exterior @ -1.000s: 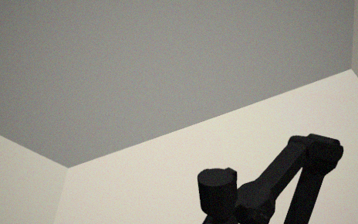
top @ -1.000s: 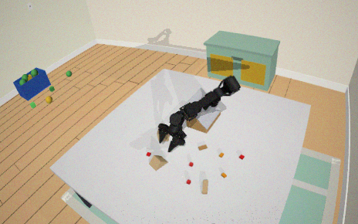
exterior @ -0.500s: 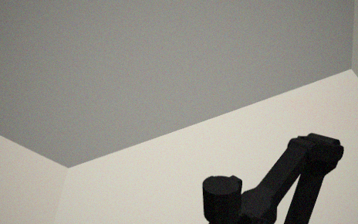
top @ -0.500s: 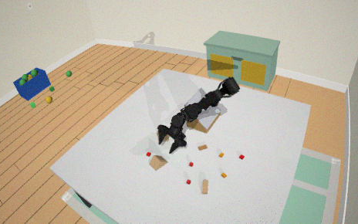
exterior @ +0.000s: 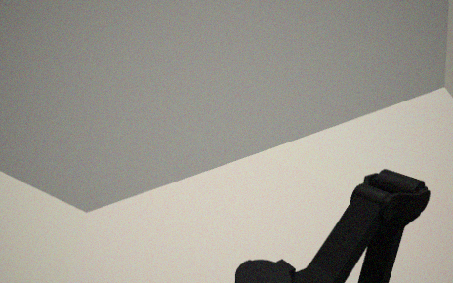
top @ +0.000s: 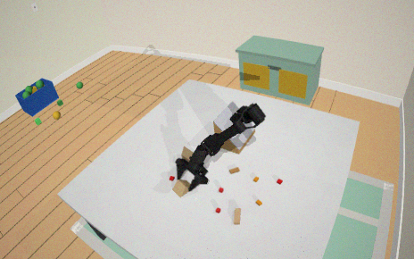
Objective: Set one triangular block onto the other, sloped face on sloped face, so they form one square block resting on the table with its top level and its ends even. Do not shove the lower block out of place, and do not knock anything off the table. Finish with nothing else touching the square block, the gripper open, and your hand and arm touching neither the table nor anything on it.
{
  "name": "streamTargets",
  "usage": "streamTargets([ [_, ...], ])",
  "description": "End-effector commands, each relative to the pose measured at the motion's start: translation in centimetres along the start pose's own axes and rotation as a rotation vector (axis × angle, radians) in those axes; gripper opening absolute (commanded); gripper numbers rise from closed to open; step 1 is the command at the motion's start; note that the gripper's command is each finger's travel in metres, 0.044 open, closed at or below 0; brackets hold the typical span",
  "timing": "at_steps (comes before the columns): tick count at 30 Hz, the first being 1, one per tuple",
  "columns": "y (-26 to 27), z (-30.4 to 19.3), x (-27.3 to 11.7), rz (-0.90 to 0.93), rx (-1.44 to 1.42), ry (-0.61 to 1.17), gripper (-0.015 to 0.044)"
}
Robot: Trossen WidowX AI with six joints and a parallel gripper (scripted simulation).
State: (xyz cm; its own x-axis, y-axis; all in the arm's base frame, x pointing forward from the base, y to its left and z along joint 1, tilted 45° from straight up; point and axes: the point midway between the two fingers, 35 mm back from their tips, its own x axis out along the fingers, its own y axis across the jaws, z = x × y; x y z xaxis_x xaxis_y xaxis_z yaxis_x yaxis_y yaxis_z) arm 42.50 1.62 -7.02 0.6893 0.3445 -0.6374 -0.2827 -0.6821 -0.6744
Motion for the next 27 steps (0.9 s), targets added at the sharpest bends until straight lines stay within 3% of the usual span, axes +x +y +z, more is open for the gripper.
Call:
streamTargets([
  [1,-0.10,-0.14,0.92,-0.002,0.004,0.010,0.0440],
  [19,-0.05,-0.14,0.92,-0.002,0.004,0.010,0.0440],
  [24,-0.04,-0.02,0.87,-0.004,-0.002,0.005,0.0309],
  [27,-0.04,-0.02,0.87,-0.004,-0.002,0.005,0.0289],
])
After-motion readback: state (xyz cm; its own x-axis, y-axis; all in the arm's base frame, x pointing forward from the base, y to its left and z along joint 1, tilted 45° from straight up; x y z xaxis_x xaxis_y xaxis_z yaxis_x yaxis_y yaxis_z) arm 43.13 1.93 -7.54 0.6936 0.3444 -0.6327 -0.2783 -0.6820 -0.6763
